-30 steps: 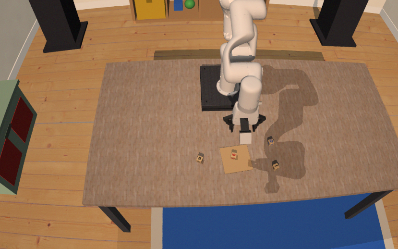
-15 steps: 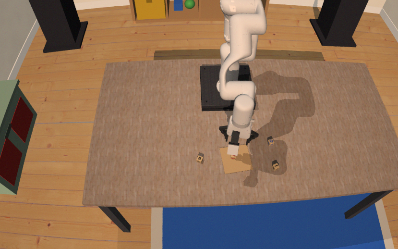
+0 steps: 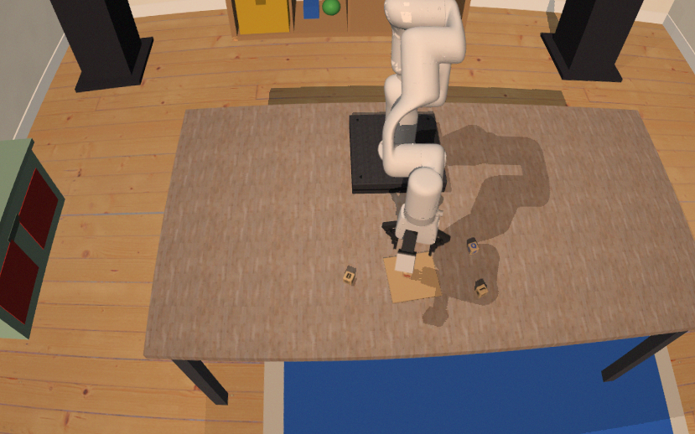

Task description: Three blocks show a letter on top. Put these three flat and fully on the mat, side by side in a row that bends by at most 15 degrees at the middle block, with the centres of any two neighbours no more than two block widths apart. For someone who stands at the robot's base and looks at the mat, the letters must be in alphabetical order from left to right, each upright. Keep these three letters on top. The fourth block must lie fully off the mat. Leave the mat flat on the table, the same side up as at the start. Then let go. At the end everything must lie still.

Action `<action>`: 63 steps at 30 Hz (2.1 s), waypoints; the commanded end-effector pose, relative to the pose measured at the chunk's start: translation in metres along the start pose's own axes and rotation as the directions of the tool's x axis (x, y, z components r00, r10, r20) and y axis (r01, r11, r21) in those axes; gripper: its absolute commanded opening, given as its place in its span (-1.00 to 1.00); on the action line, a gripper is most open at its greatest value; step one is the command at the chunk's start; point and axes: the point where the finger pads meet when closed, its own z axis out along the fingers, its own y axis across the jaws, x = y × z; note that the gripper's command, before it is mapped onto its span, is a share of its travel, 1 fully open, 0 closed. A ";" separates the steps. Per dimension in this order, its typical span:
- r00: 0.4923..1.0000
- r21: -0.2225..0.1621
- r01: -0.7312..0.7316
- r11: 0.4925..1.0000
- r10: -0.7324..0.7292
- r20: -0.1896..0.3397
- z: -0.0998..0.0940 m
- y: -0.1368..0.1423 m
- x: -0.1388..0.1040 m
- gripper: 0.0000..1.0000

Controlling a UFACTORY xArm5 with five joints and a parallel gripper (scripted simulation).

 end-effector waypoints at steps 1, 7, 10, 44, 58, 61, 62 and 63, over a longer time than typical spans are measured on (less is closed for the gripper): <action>1.000 0.001 0.000 1.000 0.000 -0.003 -0.001 0.000 0.001 1.00; 0.996 0.001 -0.091 0.996 0.091 -0.003 0.002 0.000 0.001 1.00; 0.992 0.001 -0.129 0.992 0.129 -0.003 0.003 0.000 0.001 1.00; 0.556 0.004 -0.831 0.556 0.831 -0.001 0.030 0.000 0.003 1.00; 0.189 0.004 -0.982 0.189 0.982 0.000 0.043 0.001 0.003 1.00; 0.163 0.004 -0.987 0.163 0.987 0.000 0.044 0.001 0.003 1.00; 0.125 0.004 -0.992 0.125 0.992 0.001 0.045 0.001 0.003 1.00; 0.091 0.004 -0.996 0.091 0.996 0.001 0.046 0.001 0.003 1.00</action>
